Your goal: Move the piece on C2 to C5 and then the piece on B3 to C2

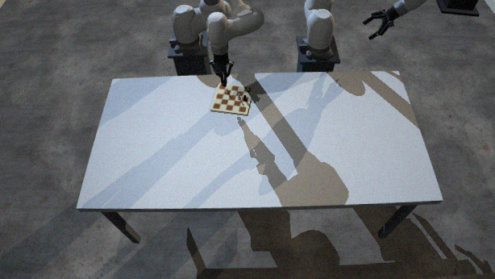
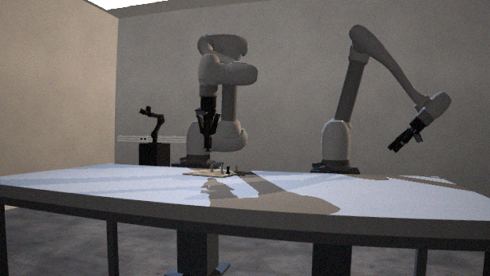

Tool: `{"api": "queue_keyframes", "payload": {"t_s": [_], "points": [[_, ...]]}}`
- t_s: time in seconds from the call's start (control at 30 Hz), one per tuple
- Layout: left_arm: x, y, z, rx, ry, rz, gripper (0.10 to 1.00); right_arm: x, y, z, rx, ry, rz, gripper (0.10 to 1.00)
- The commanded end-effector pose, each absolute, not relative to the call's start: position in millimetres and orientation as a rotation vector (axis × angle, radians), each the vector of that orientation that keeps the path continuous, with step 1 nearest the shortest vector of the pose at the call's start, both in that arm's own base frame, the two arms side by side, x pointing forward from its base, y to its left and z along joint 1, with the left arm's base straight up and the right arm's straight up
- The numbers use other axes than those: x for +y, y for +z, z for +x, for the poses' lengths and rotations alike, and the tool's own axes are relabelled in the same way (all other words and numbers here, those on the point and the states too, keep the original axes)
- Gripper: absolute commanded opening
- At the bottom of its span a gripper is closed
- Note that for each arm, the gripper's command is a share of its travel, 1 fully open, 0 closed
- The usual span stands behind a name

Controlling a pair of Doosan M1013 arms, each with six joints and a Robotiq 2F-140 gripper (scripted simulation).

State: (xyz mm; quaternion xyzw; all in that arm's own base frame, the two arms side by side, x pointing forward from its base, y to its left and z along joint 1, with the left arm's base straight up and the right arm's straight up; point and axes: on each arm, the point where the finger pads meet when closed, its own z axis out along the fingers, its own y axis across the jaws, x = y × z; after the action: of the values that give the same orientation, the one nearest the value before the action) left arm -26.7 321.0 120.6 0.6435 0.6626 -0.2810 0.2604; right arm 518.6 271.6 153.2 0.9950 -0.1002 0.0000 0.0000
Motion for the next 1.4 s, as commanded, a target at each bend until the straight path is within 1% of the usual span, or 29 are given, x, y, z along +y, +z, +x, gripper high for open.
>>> {"api": "queue_keyframes", "payload": {"t_s": [0.0, 0.43, 1.1, 1.37], "points": [[321, 121, -27, 1.795, -0.761, 1.744, 1.000, 272, 154, 519, -0.315, 0.001, 3.127, 0.099], [321, 121, -27, 1.795, -0.761, 1.744, 1.000, 272, 146, 519, -0.315, 0.002, 3.127, 0.099], [321, 121, -27, 1.795, -0.761, 1.744, 1.000, 272, 70, 519, -0.315, 0.002, 3.127, 0.099], [321, 121, -27, 1.795, -0.761, 1.744, 1.000, 272, 58, 519, -0.315, 0.002, 3.127, 0.099]]}}
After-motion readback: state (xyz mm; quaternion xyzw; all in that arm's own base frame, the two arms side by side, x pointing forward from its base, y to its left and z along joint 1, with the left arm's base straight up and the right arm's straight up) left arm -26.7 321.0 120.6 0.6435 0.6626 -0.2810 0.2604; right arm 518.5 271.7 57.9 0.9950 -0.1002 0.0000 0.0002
